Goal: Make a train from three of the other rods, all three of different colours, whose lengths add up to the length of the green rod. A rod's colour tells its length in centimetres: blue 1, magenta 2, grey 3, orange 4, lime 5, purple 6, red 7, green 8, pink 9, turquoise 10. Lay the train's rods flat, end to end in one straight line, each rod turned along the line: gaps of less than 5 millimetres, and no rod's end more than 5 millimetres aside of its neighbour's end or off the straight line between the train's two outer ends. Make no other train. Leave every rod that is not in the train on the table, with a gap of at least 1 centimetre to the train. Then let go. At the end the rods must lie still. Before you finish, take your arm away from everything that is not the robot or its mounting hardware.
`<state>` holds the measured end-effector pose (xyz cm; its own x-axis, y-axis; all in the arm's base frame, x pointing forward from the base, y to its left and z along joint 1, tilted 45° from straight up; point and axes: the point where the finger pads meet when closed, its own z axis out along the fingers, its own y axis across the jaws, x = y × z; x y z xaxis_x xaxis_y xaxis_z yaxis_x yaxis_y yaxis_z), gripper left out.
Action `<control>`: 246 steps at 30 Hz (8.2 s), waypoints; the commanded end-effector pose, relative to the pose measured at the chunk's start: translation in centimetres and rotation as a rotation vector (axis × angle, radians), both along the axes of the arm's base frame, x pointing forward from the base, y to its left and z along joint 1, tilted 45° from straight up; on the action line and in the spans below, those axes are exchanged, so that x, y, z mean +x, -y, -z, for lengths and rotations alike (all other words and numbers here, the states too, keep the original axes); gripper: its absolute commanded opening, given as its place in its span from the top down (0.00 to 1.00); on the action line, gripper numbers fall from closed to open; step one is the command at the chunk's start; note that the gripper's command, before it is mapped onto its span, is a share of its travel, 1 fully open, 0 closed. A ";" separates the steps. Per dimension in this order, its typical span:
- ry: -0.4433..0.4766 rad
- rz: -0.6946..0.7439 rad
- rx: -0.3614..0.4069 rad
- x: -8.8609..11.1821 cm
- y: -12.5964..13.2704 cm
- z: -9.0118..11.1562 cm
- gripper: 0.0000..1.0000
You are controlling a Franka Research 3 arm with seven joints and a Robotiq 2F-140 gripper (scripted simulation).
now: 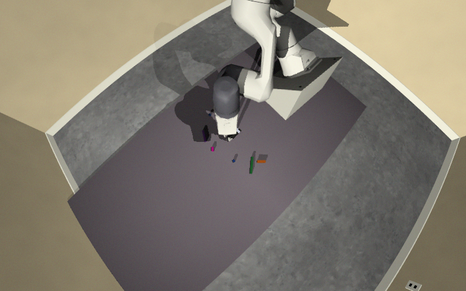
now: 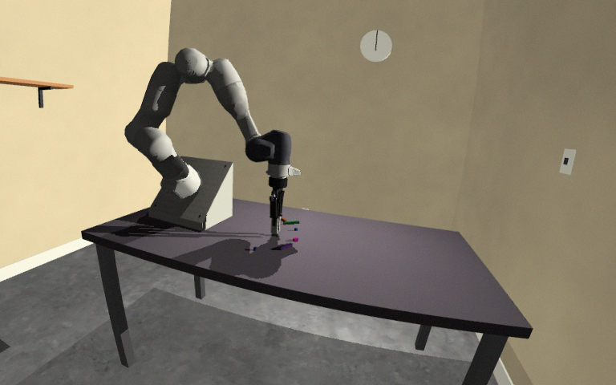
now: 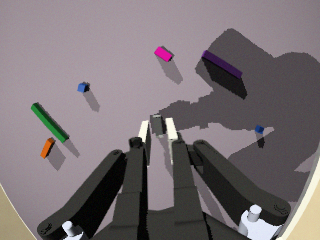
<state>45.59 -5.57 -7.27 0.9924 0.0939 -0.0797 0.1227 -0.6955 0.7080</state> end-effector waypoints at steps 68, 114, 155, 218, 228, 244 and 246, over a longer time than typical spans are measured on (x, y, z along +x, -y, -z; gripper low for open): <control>-0.003 -0.007 0.000 0.0 1.1 1.2 0.85; -0.003 -0.007 0.000 0.0 1.1 1.2 0.97; -0.003 -0.007 0.000 -0.1 -6.0 -5.8 0.97; -0.805 -0.795 -0.013 -0.3 3.2 -15.1 0.97; -0.854 -0.845 -0.015 -0.4 3.8 -15.6 0.97; -0.855 -0.846 -0.015 -0.4 4.5 -14.9 0.97; -0.855 -0.846 -0.015 -0.4 5.0 -14.5 0.97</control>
